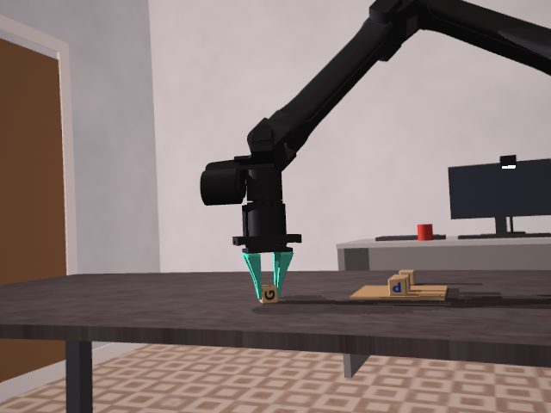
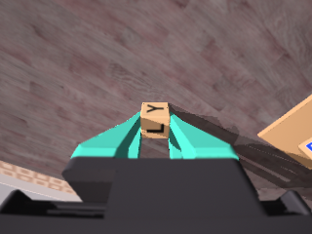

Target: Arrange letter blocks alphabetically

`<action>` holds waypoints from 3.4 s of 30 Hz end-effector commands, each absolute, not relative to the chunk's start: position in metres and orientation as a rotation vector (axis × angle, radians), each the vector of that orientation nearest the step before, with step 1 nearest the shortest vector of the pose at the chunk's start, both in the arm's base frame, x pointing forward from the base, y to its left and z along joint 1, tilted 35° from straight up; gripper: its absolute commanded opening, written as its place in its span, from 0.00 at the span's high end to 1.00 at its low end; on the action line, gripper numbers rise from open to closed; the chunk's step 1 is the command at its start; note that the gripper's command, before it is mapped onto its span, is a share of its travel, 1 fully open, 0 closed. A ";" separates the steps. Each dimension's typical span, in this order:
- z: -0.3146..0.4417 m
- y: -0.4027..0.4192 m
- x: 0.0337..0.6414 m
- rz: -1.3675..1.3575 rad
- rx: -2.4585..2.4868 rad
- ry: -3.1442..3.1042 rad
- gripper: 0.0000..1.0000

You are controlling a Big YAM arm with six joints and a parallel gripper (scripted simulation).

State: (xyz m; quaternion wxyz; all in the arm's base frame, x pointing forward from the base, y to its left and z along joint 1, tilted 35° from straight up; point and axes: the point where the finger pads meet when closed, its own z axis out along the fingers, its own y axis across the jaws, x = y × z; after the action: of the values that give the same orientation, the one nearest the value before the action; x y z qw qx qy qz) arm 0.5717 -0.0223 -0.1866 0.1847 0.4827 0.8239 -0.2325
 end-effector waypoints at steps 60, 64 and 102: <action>-0.112 0.035 0.564 -0.665 1.357 2.328 0.80; -0.112 0.035 0.564 -0.665 1.357 2.328 0.80; -0.055 -0.034 0.493 -0.542 1.629 2.075 0.80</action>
State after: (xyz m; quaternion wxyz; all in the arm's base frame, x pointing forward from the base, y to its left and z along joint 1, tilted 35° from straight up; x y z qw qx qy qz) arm 0.5075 -0.0046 -0.0973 0.1864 0.5308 0.7935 -0.2323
